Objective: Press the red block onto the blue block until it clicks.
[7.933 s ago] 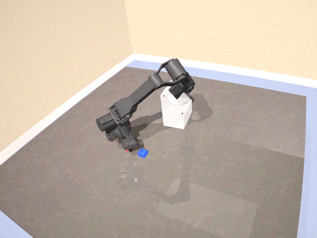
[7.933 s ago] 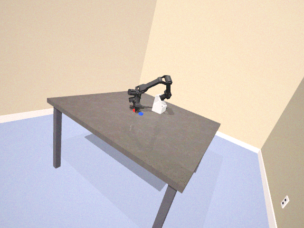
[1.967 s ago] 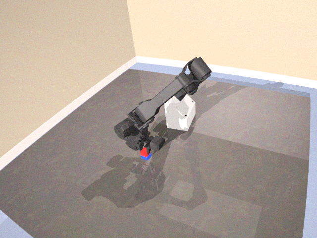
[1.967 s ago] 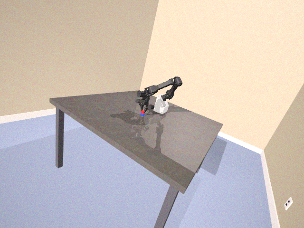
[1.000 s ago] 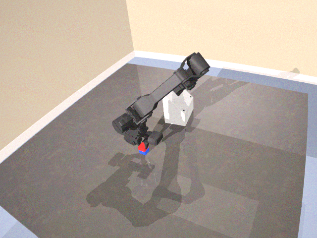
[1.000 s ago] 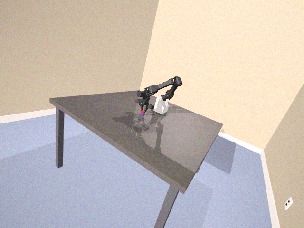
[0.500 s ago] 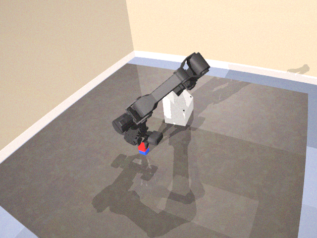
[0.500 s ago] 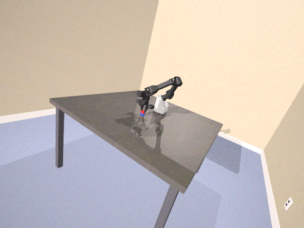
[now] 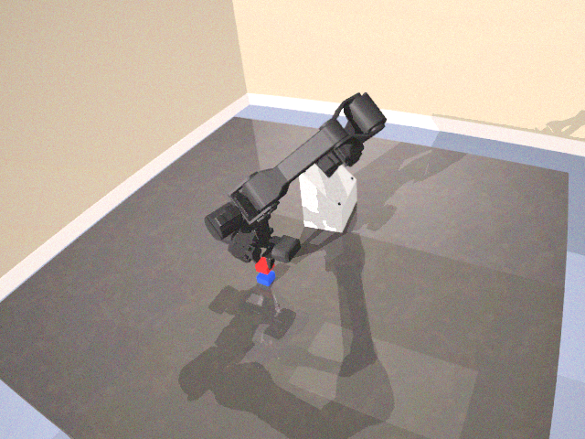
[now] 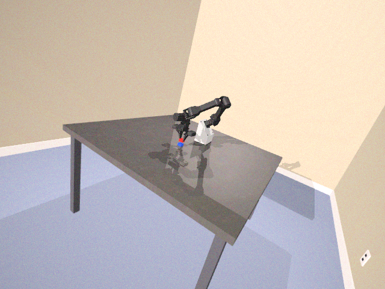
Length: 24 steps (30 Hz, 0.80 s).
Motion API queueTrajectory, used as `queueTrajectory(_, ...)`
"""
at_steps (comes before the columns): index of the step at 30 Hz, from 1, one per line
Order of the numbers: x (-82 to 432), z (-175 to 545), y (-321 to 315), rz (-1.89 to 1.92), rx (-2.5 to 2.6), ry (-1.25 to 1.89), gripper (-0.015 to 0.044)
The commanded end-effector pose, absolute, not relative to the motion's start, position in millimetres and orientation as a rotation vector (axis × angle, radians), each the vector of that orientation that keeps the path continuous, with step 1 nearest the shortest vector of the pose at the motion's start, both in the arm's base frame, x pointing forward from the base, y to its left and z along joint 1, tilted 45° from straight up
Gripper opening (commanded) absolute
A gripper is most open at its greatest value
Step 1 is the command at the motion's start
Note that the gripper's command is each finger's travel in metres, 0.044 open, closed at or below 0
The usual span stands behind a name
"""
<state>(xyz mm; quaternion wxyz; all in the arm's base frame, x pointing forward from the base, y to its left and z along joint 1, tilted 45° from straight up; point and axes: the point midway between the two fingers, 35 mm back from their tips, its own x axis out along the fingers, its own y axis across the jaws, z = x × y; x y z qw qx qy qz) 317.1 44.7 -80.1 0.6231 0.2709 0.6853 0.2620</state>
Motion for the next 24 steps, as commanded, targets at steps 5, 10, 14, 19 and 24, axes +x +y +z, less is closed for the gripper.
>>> queueTrajectory(5, 323.7, -61.1, 27.6, 0.601, 0.612, 1.556, 0.0000)
queueTrajectory(10, 321.7, -74.9, 40.8, 0.601, 0.613, 1.556, 0.0000)
queueTrajectory(14, 321.2, -77.5, 43.4, 0.602, 0.613, 1.556, 0.0000)
queueTrajectory(19, 322.0, -77.3, 44.4, 0.602, 0.613, 1.556, 0.0000)
queueTrajectory(24, 321.4, -82.9, 50.1, 0.602, 0.614, 1.556, 0.0000)
